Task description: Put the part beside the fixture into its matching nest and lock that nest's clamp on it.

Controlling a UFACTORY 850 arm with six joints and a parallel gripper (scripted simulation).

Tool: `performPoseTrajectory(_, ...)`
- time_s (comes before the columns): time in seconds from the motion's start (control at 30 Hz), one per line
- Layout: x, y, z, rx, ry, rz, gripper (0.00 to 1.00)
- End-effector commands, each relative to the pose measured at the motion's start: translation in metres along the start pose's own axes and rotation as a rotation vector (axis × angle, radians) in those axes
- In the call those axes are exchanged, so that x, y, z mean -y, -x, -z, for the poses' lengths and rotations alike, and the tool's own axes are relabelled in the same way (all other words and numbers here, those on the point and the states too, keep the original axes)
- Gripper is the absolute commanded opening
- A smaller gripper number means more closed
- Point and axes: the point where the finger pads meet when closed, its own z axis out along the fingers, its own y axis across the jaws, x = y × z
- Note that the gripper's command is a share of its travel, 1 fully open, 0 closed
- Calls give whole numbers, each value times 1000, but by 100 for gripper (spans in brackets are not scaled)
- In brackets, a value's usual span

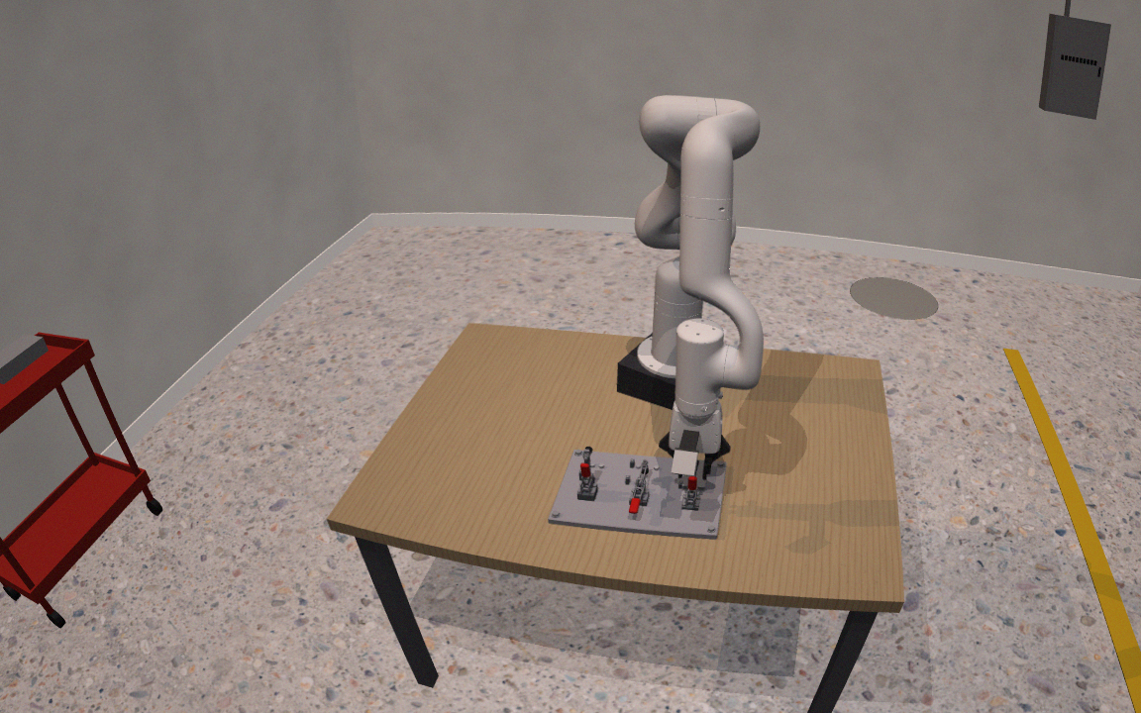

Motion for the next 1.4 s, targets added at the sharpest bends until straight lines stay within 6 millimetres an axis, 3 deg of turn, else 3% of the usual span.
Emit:
performPoseTrajectory(0.0, 0, -1, -4, -2, -2, 0, 47)
performPoseTrajectory(1.0, 0, -1, -4, -2, -2, -1, 47)
performPoseTrajectory(1.37, 0, -2, -22, -2, -2, -1, 47)
